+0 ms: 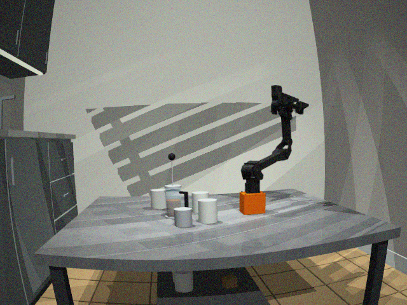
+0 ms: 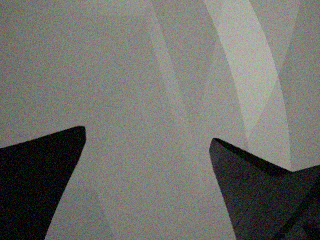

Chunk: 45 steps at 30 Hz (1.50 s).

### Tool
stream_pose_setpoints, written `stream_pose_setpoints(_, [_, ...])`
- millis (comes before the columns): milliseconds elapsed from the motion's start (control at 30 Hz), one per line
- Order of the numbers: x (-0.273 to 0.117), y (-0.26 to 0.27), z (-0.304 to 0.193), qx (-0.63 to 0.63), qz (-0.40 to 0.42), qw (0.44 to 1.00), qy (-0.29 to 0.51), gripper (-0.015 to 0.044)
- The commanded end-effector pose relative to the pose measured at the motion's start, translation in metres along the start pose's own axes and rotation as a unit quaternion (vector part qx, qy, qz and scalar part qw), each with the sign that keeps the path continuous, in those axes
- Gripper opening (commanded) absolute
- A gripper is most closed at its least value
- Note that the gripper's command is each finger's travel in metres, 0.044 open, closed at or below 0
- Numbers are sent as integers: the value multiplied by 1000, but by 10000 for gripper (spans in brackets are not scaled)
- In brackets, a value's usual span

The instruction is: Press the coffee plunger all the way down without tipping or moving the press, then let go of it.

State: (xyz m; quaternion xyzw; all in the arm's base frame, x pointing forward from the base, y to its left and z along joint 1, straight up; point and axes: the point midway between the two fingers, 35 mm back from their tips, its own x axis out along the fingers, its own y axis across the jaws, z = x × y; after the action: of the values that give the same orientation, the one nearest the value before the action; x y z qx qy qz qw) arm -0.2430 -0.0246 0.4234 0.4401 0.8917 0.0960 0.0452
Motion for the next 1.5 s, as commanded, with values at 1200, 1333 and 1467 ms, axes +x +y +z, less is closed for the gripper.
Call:
stream_pose_setpoints(1200, [-123,403,121,-547,175,536,-619,440])
stream_pose_setpoints(1333, [-156,422,148,-549,102,461,-690,440])
stream_pose_setpoints(1467, [-191,434,175,-539,15,391,-746,440])
